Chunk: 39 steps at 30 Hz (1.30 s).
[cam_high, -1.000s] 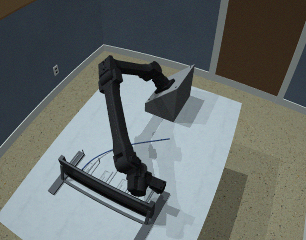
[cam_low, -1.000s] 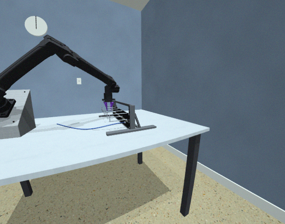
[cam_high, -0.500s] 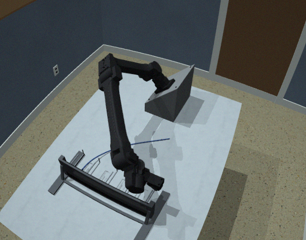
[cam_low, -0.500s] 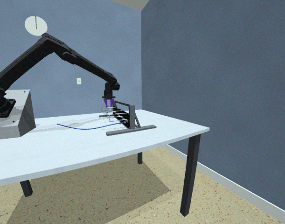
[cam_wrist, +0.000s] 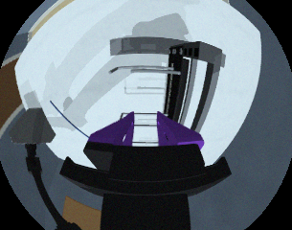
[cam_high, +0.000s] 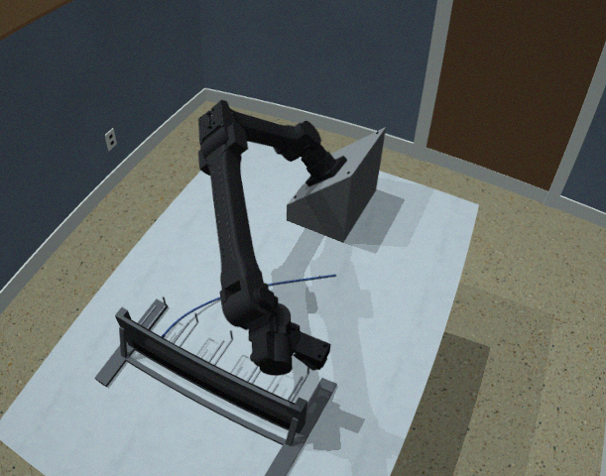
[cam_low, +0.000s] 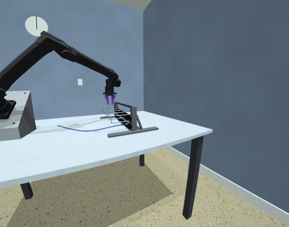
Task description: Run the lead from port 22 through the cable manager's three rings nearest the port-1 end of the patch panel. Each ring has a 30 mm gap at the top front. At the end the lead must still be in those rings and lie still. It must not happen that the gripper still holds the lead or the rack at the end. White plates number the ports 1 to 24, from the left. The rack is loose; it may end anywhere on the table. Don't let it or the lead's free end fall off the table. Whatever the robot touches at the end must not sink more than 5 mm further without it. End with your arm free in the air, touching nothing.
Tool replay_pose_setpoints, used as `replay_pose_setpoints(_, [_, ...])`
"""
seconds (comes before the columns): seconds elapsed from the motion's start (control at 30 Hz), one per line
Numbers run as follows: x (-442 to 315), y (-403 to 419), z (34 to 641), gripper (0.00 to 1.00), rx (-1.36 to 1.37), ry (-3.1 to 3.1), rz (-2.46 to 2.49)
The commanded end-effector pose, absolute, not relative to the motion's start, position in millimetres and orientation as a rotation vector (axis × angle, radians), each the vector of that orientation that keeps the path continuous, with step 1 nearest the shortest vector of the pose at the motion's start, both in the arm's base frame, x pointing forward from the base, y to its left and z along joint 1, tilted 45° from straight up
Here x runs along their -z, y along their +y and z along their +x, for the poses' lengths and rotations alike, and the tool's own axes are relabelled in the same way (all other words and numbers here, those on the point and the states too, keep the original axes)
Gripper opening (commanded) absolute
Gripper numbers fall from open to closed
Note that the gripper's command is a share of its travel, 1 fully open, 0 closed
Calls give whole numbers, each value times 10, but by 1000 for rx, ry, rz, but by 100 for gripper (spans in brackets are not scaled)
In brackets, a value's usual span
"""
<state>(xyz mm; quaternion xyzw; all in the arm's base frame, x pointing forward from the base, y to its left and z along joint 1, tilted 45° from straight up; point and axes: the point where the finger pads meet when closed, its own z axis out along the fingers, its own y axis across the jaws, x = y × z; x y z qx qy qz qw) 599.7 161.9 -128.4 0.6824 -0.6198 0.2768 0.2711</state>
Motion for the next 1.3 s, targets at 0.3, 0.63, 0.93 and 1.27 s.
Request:
replay_pose_setpoints(0.3, [884,2107,6168,32,-816,-1715,1888])
replay_pose_setpoints(0.63, [884,2107,6169,0,-815,-1712,1890])
replay_pose_setpoints(0.93, [884,2107,6168,0,-815,-1712,1890])
replay_pose_setpoints(1.27, [884,2107,6168,0,-815,-1712,1890])
